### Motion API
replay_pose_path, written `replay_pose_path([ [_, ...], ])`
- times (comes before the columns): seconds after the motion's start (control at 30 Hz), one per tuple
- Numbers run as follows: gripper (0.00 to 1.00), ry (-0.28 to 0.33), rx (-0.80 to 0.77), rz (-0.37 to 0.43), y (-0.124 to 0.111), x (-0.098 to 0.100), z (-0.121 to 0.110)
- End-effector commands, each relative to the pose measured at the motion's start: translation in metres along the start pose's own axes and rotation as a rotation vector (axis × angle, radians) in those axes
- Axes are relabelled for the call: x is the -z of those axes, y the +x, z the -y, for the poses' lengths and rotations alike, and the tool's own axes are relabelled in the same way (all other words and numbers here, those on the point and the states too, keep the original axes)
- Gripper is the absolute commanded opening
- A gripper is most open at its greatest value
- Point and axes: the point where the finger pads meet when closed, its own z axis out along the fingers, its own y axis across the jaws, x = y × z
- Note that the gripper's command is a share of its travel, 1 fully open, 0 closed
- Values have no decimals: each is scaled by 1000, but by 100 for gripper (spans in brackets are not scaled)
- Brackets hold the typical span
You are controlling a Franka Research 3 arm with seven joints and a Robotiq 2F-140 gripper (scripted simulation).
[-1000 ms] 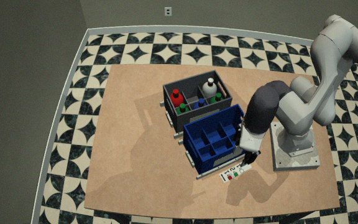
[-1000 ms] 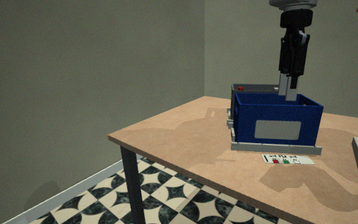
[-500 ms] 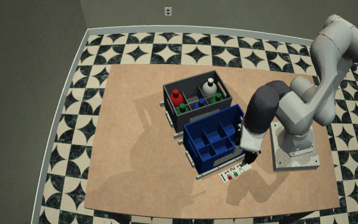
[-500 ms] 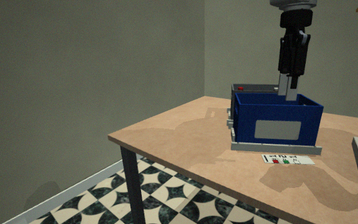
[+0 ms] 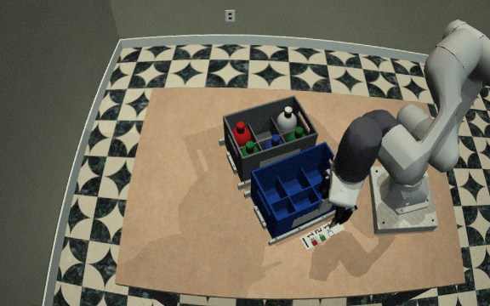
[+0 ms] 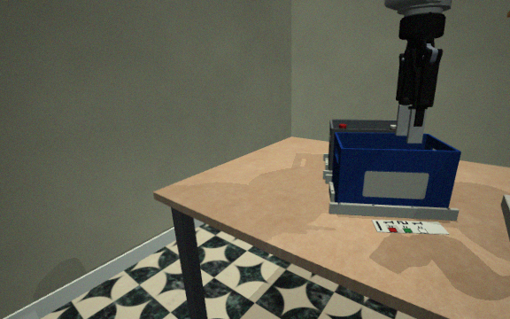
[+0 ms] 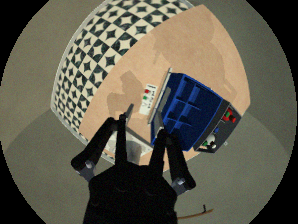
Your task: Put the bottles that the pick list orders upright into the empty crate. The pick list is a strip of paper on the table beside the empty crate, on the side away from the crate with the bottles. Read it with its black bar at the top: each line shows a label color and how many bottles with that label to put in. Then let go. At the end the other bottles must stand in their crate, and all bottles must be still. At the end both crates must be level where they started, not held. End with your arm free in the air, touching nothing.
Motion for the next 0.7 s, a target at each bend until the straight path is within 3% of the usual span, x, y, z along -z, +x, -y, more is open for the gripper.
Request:
replay_pose_path([
  [0.0,38,-1,6,-3,0,0,0],
  [0.6,38,-1,6,-3,0,0,0],
  [0.67,38,-1,-61,-3,0,3,-10],
])
